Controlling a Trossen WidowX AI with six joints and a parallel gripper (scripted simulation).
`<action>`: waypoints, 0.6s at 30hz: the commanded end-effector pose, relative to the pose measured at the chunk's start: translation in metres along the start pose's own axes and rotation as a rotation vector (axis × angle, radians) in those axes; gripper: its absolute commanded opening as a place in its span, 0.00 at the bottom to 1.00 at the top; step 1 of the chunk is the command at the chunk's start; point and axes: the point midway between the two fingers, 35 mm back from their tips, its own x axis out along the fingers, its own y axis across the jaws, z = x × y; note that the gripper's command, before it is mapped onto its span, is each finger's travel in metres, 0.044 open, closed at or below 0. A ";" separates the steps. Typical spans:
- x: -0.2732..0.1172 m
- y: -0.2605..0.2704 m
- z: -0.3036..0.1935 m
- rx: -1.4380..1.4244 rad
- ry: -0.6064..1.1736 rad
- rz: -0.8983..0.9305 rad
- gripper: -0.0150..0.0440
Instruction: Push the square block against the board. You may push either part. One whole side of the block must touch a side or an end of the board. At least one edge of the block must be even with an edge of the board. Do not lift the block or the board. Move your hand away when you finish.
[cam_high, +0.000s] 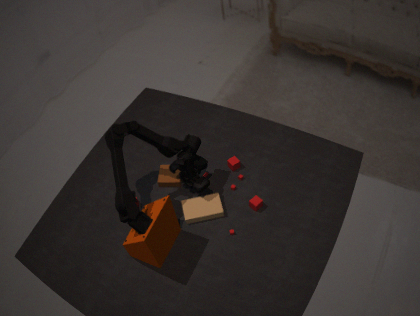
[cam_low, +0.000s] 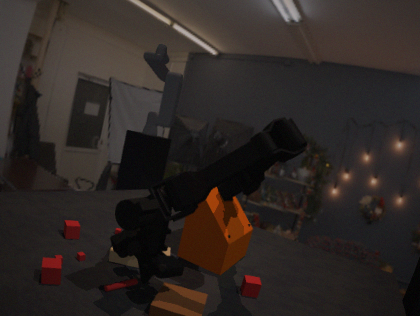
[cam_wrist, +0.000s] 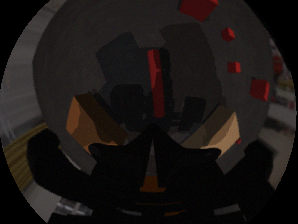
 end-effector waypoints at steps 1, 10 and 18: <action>0.001 0.000 0.003 0.002 0.004 0.003 0.25; 0.001 0.000 0.009 0.002 0.004 0.003 0.25; 0.001 0.000 0.014 0.002 0.004 0.002 0.25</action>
